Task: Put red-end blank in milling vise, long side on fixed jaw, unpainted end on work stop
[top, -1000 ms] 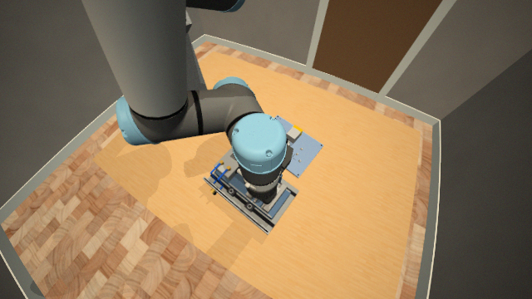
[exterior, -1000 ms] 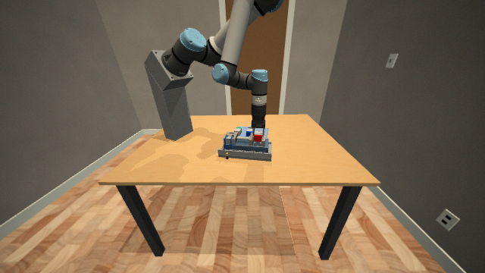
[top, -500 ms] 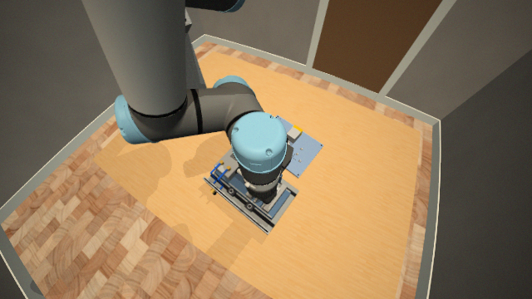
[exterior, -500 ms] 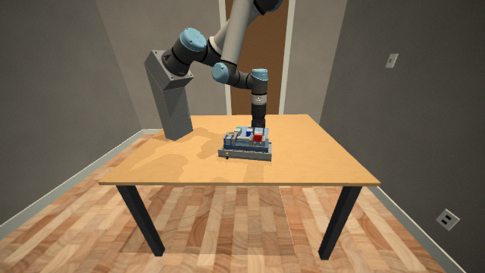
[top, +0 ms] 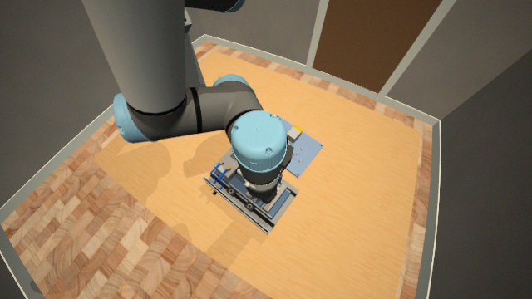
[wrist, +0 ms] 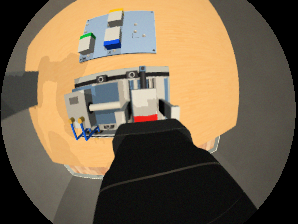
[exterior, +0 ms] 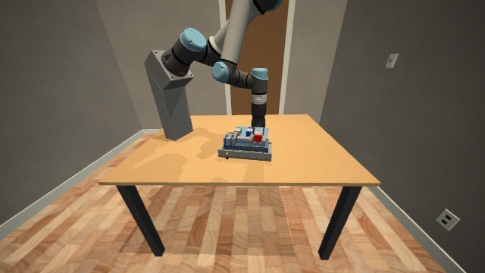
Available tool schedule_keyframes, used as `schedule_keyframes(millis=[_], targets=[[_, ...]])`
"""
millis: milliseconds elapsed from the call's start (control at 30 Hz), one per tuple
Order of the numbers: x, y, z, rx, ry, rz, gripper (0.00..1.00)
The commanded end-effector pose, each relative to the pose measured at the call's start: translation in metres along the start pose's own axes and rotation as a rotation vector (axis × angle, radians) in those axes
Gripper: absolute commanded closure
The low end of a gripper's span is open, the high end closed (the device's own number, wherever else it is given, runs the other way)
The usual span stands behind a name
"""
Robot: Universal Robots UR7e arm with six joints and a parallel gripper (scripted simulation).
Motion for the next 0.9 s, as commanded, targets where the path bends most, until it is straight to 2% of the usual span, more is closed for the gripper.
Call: schedule_keyframes(millis=[0, 867], targets=[[0.0008, 0.0004, -0.0001, 0.000, -0.001, -0.001, 0.00], [0.0055, 0.0004, -0.0001, 0.000, -0.001, -0.001, 0.00]])
Point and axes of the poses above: the point where the finger pads meet when closed, its own x axis back along the fingers, its own y axis across the jaws, z = x × y, the point moved 2 cm from there along x, back along the fingers, and after that the axes turned 11 degrees about x, right-handed, at the moved point
